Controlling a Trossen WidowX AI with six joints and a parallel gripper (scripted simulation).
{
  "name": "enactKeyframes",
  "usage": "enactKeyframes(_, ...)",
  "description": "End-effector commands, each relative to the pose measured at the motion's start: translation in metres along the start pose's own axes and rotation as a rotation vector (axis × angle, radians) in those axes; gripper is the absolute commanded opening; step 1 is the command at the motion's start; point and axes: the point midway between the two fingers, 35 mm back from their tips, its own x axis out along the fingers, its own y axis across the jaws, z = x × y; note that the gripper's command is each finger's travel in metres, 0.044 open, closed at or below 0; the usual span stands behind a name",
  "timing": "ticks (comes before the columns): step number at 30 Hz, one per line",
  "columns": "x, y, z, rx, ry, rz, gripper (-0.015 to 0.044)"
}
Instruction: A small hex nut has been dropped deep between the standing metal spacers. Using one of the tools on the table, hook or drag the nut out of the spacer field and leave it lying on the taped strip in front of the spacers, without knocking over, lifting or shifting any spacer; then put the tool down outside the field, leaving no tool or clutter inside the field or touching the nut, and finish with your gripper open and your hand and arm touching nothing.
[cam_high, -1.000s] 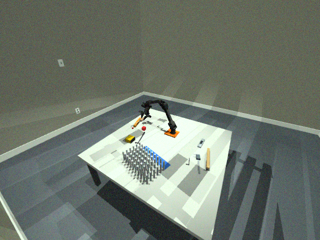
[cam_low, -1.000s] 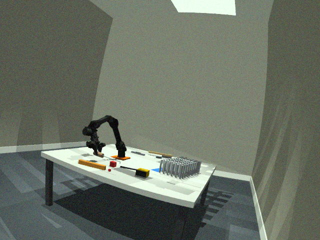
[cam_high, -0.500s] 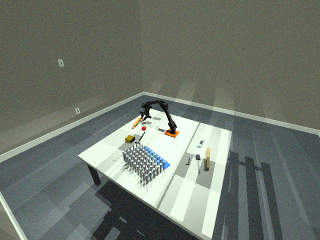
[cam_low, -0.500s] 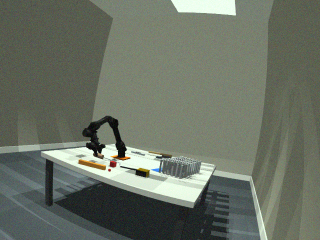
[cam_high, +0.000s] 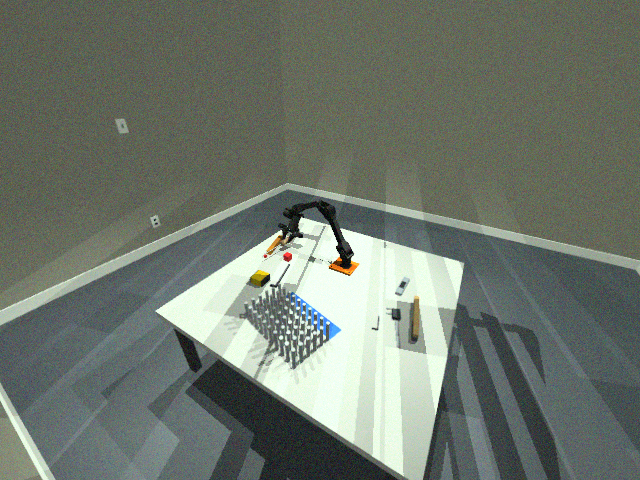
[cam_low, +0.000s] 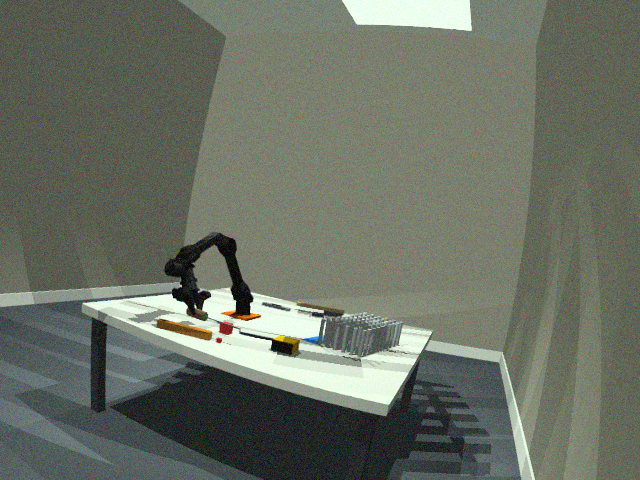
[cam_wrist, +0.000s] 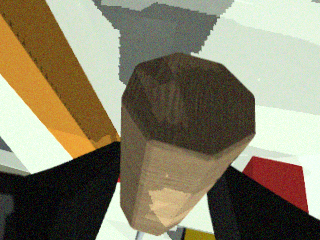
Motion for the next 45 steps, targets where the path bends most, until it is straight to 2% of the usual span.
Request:
enactKeyframes(1,0.002,-0.001,0.0,-0.005,0.008,0.001,0.0)
enactKeyframes(45,0.027,-0.011,0.016,-0.005,0.008,0.001,0.0)
